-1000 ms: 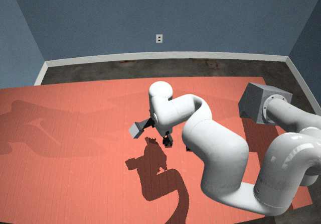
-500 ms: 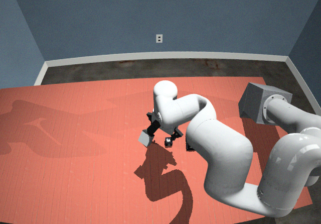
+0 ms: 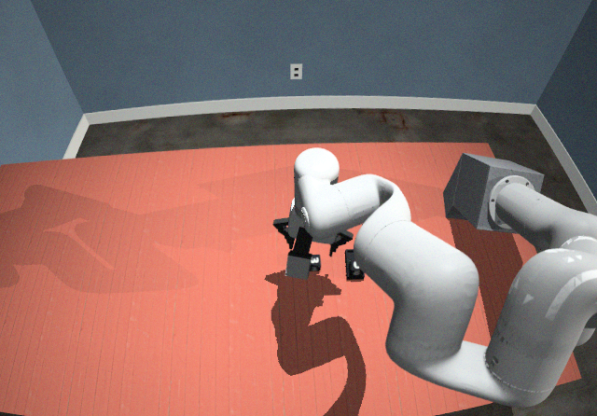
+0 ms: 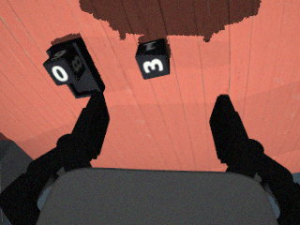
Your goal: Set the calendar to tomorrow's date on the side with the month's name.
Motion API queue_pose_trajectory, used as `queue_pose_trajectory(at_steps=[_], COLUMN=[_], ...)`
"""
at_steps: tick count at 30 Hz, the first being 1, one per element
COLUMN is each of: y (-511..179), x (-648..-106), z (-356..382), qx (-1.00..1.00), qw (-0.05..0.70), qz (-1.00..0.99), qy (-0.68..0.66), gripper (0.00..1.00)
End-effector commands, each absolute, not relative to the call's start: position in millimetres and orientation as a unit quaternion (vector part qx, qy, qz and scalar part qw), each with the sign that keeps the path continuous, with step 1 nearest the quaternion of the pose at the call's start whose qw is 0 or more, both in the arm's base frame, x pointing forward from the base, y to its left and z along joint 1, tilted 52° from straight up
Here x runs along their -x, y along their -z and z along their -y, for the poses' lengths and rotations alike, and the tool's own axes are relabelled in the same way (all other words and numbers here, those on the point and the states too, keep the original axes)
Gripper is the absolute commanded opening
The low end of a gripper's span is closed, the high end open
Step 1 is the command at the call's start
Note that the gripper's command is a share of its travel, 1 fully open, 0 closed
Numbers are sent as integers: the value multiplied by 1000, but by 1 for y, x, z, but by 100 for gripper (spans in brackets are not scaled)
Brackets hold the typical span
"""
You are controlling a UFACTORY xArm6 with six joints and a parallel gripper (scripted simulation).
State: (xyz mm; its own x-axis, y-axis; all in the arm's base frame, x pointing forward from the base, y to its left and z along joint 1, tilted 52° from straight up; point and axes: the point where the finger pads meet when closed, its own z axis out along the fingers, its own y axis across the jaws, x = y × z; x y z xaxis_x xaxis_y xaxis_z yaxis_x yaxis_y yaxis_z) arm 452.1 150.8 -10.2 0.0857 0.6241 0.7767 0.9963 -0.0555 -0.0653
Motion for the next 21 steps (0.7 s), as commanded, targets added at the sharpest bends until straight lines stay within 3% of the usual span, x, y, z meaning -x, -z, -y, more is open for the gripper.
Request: queue_pose_trajectory(at_steps=[1, 9, 10, 21], y=[10, 10, 10, 10], x=[-447, -444, -444, -444], z=[-148, -148, -148, -148], qx=[611, 576, 576, 576], qw=[289, 271, 271, 271], qz=[661, 692, 692, 692], qy=[326, 340, 340, 340], gripper=[100, 100, 49, 49])
